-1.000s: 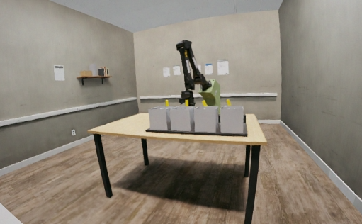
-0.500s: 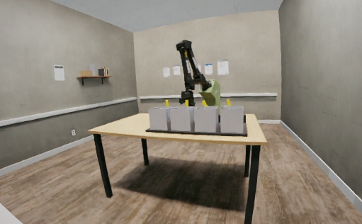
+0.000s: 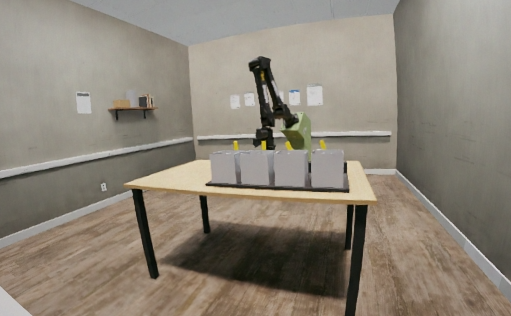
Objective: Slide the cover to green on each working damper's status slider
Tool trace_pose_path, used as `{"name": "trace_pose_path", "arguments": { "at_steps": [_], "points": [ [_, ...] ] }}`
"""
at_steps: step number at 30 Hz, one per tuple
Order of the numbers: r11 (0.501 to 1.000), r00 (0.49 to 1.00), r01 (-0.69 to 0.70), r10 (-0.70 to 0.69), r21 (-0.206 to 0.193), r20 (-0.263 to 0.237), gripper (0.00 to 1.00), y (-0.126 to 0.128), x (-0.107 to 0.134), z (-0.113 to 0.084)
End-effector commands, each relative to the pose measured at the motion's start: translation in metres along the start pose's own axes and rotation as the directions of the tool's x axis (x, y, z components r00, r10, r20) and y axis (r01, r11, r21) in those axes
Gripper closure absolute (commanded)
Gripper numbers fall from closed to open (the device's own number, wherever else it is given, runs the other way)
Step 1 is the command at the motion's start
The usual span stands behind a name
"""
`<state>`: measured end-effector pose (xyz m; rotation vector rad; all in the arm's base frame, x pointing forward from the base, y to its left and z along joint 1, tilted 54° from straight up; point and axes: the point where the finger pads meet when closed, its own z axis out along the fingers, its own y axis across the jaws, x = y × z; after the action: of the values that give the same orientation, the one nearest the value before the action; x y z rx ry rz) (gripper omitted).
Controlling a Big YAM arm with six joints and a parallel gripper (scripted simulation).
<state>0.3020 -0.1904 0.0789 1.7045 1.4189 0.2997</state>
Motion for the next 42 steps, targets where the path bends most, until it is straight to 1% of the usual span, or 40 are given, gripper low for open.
{"name": "trace_pose_path", "arguments": {
  "at_steps": [1,22,27,32,38,42],
  "points": [
    [1.000,1.000,0.006,-0.005,0.005,-0.023,1.00,-0.005,0.011,0.000],
    [1.000,1.000,0.013,-0.013,0.003,-0.025,1.00,-0.004,0.010,0.000],
    [1.000,1.000,0.009,-0.009,0.010,-0.008,1.00,-0.004,-0.002,0.000],
    [1.000,1.000,0.008,-0.008,-0.005,-0.002,1.00,0.002,-0.006,-0.001],
    [1.000,1.000,0.003,-0.003,-0.006,-0.003,1.00,0.003,-0.005,-0.001],
    [1.000,1.000,0.003,-0.003,-0.005,-0.005,1.00,0.001,-0.004,-0.005]
  ]
}}
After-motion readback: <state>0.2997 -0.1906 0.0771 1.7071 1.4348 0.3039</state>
